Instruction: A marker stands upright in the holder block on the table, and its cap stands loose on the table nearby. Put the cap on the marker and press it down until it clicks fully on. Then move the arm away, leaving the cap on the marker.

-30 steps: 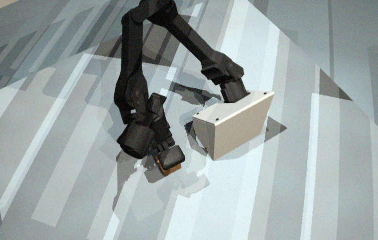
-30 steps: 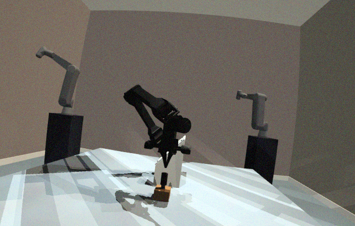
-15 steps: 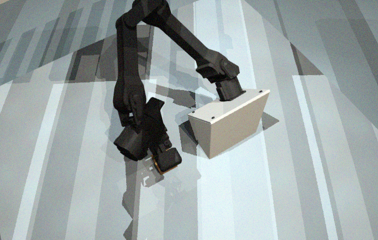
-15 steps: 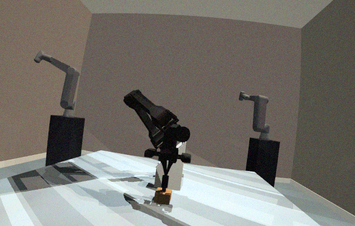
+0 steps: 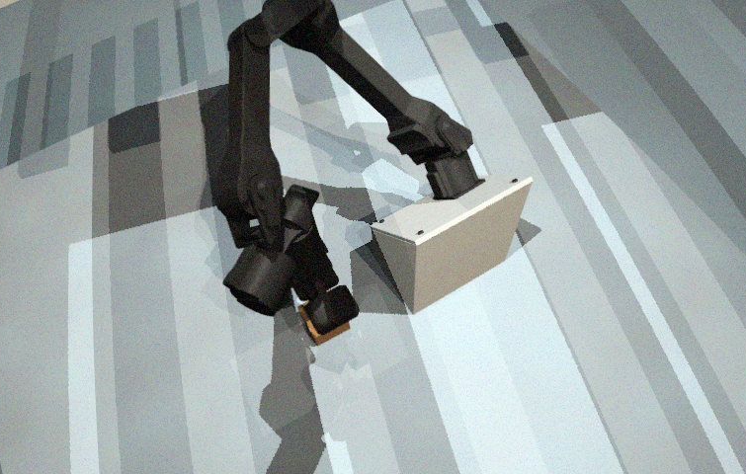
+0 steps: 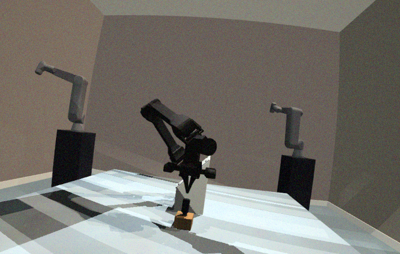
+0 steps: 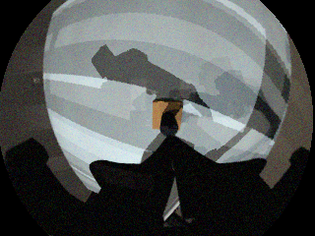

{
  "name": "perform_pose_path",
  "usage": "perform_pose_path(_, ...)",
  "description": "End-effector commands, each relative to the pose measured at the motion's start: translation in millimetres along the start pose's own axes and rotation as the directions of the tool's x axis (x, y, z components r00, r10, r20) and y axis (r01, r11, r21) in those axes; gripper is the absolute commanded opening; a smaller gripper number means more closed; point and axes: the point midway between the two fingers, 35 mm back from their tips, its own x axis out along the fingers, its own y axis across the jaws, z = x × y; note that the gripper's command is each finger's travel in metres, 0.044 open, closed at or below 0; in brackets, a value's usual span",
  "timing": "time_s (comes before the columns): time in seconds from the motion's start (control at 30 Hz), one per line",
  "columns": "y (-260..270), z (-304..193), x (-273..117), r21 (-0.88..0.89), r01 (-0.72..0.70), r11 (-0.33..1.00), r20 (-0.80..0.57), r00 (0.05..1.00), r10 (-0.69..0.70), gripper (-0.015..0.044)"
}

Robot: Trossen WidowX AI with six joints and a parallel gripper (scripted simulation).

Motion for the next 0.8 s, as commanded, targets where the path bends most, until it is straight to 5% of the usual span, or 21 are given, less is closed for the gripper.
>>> perform_pose_path(0.0,3,2,-54,0.006,-0.014,1.0,0.027,1.0,0.014,0.0)
perform_pose_path(0.17,1,0,-66,0.009,-0.012,1.0,0.024,1.0,0.012,0.0)
perform_pose_path(0.77,1,0,-66,0.009,-0.012,1.0,0.024,1.0,0.012,0.044)
